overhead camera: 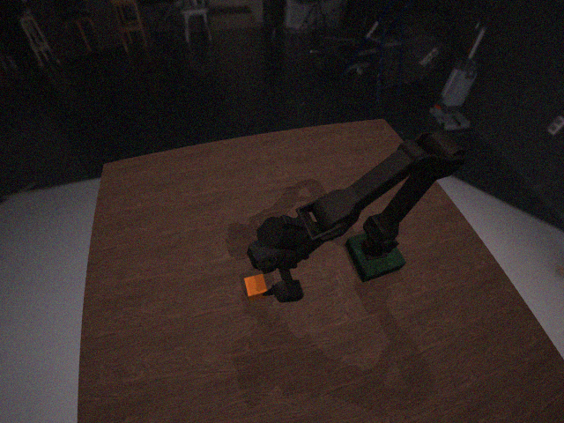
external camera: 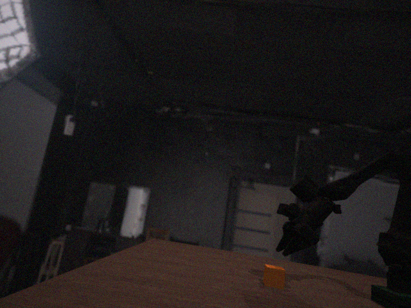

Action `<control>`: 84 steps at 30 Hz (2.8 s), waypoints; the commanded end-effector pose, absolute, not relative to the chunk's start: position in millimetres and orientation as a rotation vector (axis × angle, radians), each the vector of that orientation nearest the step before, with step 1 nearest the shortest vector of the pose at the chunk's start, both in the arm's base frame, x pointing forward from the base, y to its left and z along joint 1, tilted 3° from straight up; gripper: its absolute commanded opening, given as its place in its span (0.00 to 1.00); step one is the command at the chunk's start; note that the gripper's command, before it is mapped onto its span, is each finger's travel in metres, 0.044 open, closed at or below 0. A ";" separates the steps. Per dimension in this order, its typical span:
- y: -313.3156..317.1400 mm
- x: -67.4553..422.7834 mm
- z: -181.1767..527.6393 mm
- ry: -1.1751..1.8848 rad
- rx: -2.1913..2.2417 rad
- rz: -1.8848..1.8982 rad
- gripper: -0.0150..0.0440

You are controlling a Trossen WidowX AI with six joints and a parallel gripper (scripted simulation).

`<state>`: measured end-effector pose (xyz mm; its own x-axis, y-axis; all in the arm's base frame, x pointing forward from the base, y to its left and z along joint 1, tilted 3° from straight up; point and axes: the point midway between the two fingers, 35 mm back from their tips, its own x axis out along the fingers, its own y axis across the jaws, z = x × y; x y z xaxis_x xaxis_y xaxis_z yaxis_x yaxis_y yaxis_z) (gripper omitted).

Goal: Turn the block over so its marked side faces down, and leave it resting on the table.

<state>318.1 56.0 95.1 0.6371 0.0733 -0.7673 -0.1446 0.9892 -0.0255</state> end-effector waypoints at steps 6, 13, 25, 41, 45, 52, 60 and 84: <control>56.3 319.4 103.7 0.988 -0.091 0.117 1.00; 59.7 336.7 116.5 1.230 -0.108 0.109 1.00; 61.4 346.4 130.1 1.489 -0.122 0.096 1.00; 61.5 349.4 80.1 1.489 -0.122 0.096 1.00; 61.5 349.5 79.1 1.489 -0.122 0.096 1.00; 61.4 350.8 68.0 1.489 -0.122 0.096 1.00; 61.3 351.8 55.1 1.489 -0.122 0.096 1.00; 61.0 352.2 43.1 1.489 -0.122 0.096 0.56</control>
